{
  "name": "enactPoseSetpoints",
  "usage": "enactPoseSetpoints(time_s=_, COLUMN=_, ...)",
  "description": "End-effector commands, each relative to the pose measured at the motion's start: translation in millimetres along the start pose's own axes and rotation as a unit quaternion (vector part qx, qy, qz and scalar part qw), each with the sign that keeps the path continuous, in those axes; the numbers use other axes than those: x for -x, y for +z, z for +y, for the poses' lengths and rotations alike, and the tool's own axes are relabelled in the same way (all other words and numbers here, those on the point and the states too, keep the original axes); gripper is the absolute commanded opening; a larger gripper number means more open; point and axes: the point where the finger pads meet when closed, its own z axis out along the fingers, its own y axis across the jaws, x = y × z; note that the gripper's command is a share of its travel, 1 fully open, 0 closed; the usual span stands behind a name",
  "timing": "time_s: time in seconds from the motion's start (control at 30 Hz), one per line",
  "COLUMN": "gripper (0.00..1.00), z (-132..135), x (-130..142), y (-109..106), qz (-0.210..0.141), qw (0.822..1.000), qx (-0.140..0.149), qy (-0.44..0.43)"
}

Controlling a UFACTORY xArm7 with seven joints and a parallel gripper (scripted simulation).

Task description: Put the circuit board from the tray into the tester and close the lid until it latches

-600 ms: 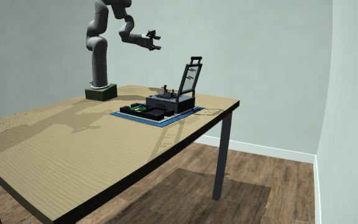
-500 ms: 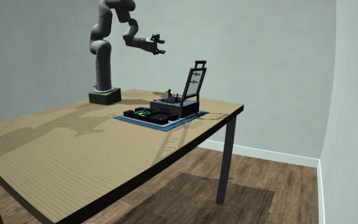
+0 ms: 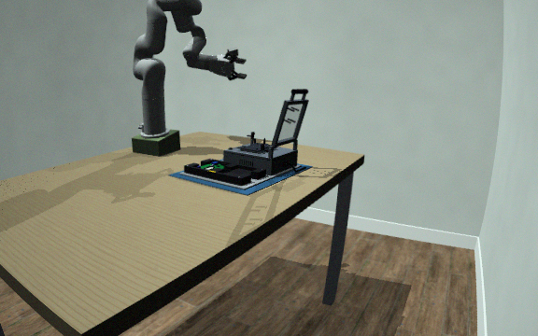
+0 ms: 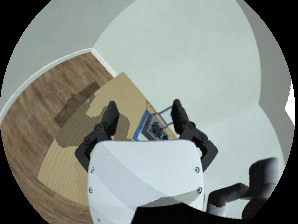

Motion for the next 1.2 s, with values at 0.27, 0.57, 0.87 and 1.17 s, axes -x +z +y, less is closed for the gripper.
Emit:
enactPoseSetpoints(time_s=0.27, gripper=1.00, z=28.2, x=2.3, y=20.9, qz=-0.032, qw=0.999, qx=0.023, qy=-0.023)
enactPoseSetpoints(time_s=0.57, gripper=1.00, z=91.3, x=18.2, y=61.8, qz=-0.113, qw=0.989, qx=0.057, qy=-0.073)
enactPoseSetpoints(time_s=0.87, gripper=1.00, z=126.6, x=31.6, y=80.8, qz=-0.162, qw=0.980, qx=0.064, qy=-0.097)
enactPoseSetpoints(time_s=1.17, gripper=1.00, z=143.5, x=39.2, y=89.0, qz=-0.185, qw=0.975, qx=0.065, qy=-0.109)
